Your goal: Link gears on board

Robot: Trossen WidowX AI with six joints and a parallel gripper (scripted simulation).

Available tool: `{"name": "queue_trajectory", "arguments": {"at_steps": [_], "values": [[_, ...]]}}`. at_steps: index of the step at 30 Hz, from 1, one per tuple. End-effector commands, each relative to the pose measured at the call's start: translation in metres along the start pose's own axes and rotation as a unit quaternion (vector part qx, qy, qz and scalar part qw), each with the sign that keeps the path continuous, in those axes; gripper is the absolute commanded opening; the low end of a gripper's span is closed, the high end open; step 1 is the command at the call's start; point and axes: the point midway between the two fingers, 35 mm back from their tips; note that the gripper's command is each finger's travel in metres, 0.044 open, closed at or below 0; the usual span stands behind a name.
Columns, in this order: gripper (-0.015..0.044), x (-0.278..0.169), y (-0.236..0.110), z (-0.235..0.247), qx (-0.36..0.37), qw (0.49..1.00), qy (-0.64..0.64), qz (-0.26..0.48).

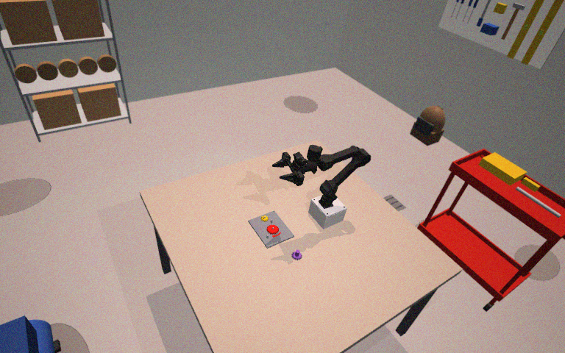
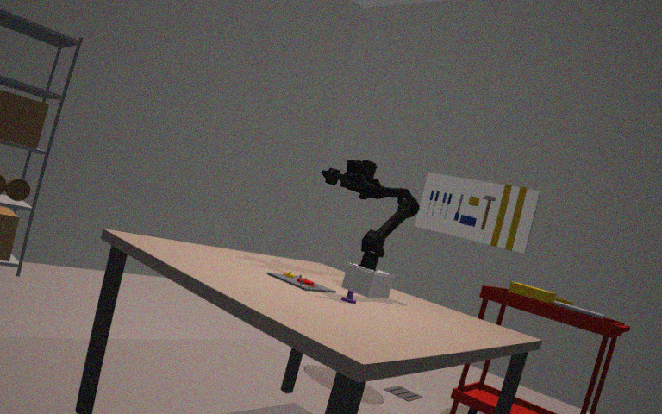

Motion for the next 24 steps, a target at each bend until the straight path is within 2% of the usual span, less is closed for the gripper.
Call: {"name": "queue_trajectory", "arguments": {"at_steps": [1,4,9,14,19,24], "values": [[0.0426,-0.001,0.001,0.001,0.001,1.0,0.001,0.003],[0.044,-0.016,0.011,0.012,0.016,0.999,0.013,0.041],[0.044,-0.065,0.031,0.05,0.054,0.985,0.044,0.159],[0.044,-0.135,0.039,0.1,0.083,0.938,0.092,0.324],[0.044,-0.204,0.022,0.145,0.077,0.866,0.112,0.482],[0.044,-0.266,-0.015,0.18,0.035,0.777,0.102,0.621]]}}
Point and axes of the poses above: the point midway between the two fingers, 35 mm back from their tips, its own y axis out along the fingers, its own z axis across the jaws, x = y × z
